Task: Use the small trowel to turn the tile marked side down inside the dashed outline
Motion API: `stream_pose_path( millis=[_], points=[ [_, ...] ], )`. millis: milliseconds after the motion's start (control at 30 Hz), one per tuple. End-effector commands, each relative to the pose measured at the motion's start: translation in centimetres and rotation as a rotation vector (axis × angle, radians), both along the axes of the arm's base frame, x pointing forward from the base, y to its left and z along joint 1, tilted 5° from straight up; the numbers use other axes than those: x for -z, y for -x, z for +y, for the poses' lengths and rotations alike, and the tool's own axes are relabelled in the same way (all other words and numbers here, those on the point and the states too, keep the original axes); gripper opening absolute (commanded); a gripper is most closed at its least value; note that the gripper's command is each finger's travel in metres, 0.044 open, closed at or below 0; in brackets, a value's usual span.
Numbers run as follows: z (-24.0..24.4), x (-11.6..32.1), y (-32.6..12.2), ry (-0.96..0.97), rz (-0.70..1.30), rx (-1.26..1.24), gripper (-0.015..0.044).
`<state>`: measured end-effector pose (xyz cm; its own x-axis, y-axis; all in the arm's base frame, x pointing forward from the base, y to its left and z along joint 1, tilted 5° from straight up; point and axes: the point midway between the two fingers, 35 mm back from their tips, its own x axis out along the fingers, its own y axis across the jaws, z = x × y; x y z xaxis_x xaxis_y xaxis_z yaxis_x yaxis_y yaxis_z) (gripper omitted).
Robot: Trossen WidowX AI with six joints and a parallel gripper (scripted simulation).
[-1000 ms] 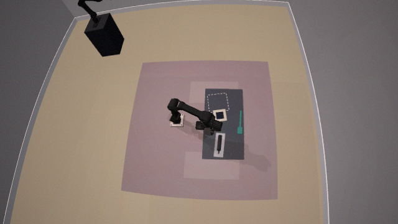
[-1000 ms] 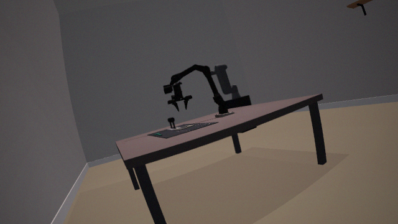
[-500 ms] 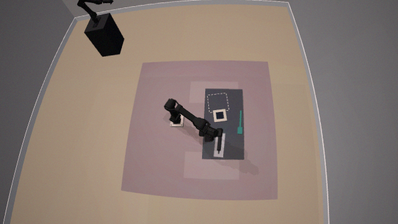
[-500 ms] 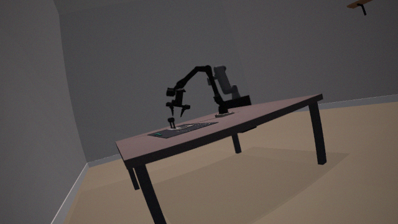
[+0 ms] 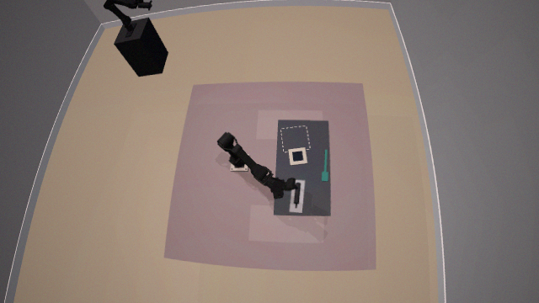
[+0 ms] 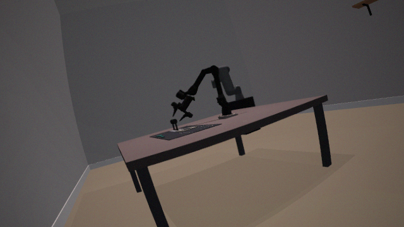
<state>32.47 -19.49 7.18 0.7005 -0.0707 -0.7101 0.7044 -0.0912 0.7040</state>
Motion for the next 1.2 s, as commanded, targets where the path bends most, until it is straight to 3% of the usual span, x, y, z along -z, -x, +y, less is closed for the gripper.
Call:
stream_pose_path(
  millis=[0, 1167],
  points=[
    [0.0, -0.1, 0.1, 0.014, -0.031, -0.01, 0.03],
    [-0.3, 3.3, -3.7, 0.016, -0.033, -0.011, 0.03]
  ],
)
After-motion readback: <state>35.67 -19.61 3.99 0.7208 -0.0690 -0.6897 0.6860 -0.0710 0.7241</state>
